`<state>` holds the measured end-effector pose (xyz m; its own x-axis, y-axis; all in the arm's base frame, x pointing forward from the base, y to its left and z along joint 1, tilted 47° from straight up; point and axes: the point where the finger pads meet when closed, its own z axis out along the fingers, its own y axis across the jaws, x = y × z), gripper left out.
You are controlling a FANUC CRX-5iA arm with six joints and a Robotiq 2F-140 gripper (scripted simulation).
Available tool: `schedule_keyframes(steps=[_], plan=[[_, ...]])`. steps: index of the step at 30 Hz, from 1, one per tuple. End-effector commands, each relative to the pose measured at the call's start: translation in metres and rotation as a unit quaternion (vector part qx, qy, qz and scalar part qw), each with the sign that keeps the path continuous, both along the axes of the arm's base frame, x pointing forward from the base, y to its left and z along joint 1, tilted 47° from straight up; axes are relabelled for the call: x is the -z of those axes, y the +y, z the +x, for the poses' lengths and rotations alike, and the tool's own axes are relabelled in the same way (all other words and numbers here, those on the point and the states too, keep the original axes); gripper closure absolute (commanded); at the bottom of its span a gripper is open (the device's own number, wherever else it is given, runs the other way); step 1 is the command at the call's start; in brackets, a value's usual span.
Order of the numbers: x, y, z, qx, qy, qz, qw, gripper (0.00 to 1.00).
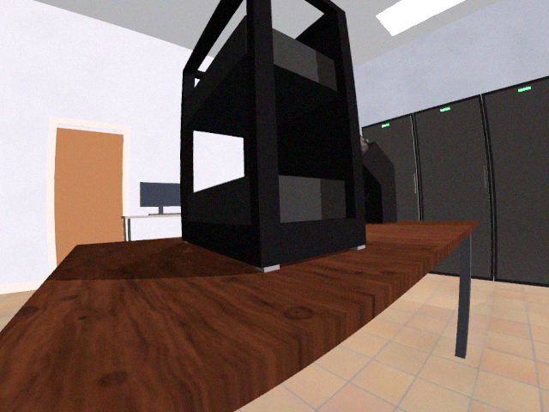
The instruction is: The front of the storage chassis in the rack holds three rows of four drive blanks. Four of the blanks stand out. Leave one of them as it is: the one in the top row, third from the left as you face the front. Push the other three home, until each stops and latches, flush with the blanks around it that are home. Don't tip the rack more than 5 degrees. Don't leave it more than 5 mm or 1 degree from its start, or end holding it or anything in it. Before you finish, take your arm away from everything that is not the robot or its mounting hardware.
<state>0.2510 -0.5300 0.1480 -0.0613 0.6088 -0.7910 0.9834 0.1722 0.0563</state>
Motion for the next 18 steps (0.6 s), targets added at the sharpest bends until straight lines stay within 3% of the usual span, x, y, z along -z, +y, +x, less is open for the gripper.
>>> schedule_keyframes(steps=[1, 18], plan=[[-0.0003, -0.0003, -0.0002, 0.000, 0.000, 0.000, 1.000, 0.00], [-0.0032, -0.0023, -0.0005, -0.001, 0.002, -0.003, 1.000, 0.00]])
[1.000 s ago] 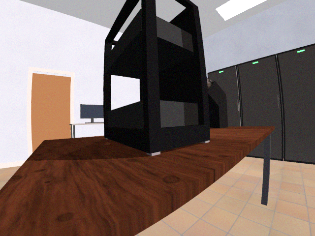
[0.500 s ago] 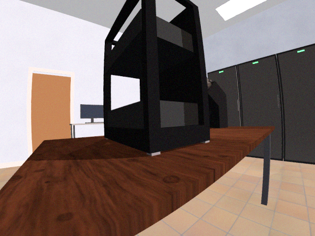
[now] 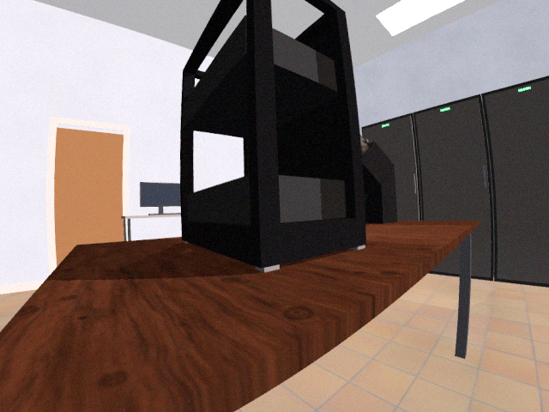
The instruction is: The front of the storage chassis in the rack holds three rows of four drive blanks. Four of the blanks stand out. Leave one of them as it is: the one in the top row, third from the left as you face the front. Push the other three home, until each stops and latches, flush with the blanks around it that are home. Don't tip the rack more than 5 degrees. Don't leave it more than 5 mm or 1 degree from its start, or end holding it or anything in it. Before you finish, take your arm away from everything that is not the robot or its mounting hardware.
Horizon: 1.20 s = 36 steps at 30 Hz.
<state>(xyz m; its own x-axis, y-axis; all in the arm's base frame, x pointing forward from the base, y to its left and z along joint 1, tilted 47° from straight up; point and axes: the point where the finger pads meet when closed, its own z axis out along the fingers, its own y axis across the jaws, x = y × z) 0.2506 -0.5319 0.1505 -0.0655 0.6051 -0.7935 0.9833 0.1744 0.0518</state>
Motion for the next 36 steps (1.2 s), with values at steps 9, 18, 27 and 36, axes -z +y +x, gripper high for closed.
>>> schedule_keyframes(steps=[9, 18, 27, 36], plan=[[-0.004, -0.003, -0.001, -0.001, 0.003, -0.004, 1.000, 0.00], [-0.008, -0.006, -0.001, -0.003, 0.006, -0.007, 1.000, 0.00], [-0.015, -0.011, -0.002, -0.005, 0.011, -0.014, 1.000, 0.00], [-0.022, -0.016, -0.004, -0.007, 0.017, -0.020, 1.000, 0.00]])
